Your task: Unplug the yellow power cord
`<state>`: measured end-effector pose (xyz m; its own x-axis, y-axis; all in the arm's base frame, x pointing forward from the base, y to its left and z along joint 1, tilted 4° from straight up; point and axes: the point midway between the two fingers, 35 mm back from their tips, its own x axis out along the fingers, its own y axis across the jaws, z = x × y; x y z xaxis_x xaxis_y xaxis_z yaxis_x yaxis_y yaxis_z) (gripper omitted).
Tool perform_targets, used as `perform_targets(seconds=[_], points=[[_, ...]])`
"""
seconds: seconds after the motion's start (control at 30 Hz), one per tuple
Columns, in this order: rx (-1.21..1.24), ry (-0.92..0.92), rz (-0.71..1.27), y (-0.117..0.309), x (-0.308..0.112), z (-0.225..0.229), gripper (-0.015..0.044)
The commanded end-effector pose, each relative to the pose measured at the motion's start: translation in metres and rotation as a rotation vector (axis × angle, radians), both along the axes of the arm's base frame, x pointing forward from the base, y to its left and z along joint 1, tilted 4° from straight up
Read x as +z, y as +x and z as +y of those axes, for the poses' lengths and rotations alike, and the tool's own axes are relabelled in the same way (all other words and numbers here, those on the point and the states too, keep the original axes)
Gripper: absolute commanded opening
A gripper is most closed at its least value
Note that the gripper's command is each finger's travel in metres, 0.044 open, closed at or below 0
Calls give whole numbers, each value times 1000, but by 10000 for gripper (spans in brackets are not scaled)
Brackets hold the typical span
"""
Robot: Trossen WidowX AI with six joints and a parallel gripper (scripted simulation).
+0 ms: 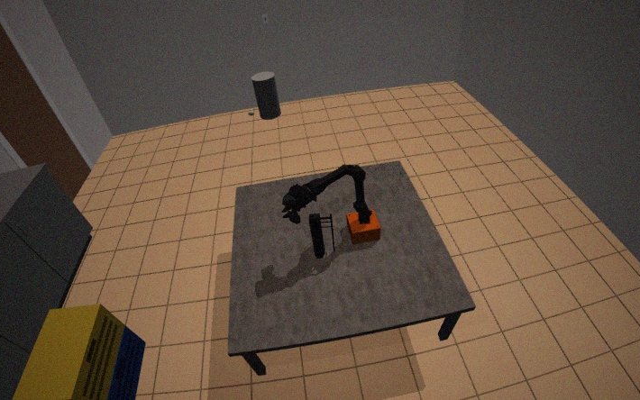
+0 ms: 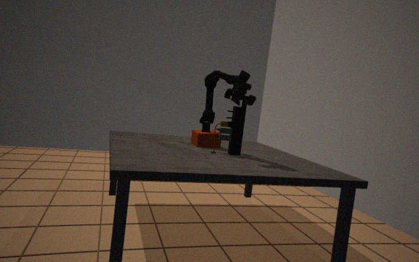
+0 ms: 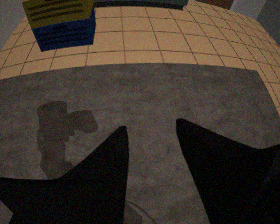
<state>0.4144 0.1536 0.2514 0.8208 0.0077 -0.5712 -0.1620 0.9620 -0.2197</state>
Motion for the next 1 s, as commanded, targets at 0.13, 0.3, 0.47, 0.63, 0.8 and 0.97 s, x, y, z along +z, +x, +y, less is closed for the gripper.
perform_targets(seconds=[0.13, 0.3, 0.47, 0.63, 0.8, 0.97], points=[[-653, 503, 397, -52, -67, -67, 160], [-954, 648, 495, -77, -82, -87, 160], [-1283, 765, 564, -105, -93, -104, 160], [-1612, 847, 597, -132, -98, -117, 160], [-1630, 851, 597, -134, -99, -118, 160], [-1630, 851, 597, -134, -99, -118, 160]])
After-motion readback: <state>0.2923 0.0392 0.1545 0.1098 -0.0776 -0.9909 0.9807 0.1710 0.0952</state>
